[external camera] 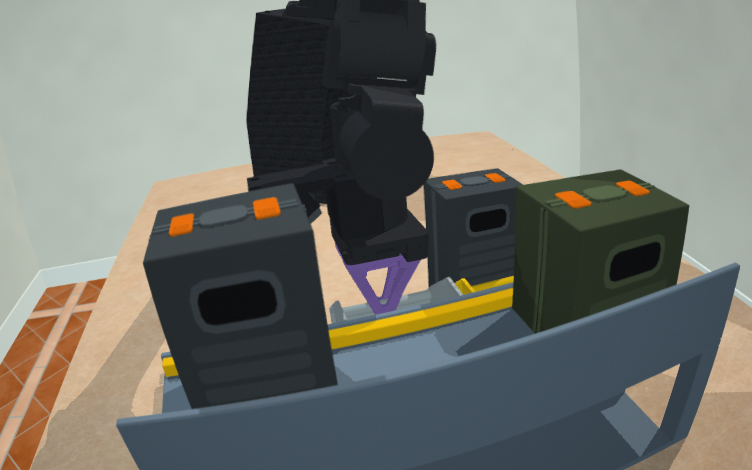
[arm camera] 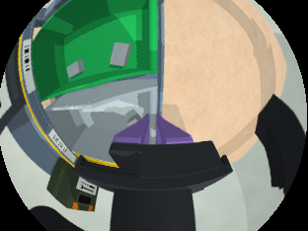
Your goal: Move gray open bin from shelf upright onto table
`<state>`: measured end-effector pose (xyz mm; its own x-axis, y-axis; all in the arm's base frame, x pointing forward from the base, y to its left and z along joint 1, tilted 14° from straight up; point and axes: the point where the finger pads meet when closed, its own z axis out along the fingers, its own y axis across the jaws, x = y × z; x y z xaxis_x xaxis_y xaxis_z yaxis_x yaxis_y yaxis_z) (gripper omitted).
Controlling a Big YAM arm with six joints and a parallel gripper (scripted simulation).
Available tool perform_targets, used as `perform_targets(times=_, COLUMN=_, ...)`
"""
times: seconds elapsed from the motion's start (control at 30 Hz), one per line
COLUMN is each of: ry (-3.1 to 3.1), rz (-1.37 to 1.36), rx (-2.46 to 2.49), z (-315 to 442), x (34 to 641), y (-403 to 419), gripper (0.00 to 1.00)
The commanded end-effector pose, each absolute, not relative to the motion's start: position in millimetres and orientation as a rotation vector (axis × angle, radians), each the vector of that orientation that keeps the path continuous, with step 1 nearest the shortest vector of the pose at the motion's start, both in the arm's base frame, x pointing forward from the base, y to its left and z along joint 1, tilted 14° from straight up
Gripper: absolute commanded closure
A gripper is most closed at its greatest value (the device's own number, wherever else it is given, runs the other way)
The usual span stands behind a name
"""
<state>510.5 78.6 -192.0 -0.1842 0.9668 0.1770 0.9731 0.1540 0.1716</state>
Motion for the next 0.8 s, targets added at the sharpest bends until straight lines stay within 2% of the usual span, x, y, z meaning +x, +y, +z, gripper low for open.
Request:
perform_targets(times=0.0, ry=-2.376, rz=-0.408, rx=-2.001, z=-176.9, x=517.6, y=75.0, gripper=1.00)
perform_targets(times=0.77, ry=-2.378, rz=-0.409, rx=-2.001, z=-172.2, x=517.6, y=69.8, gripper=1.00)
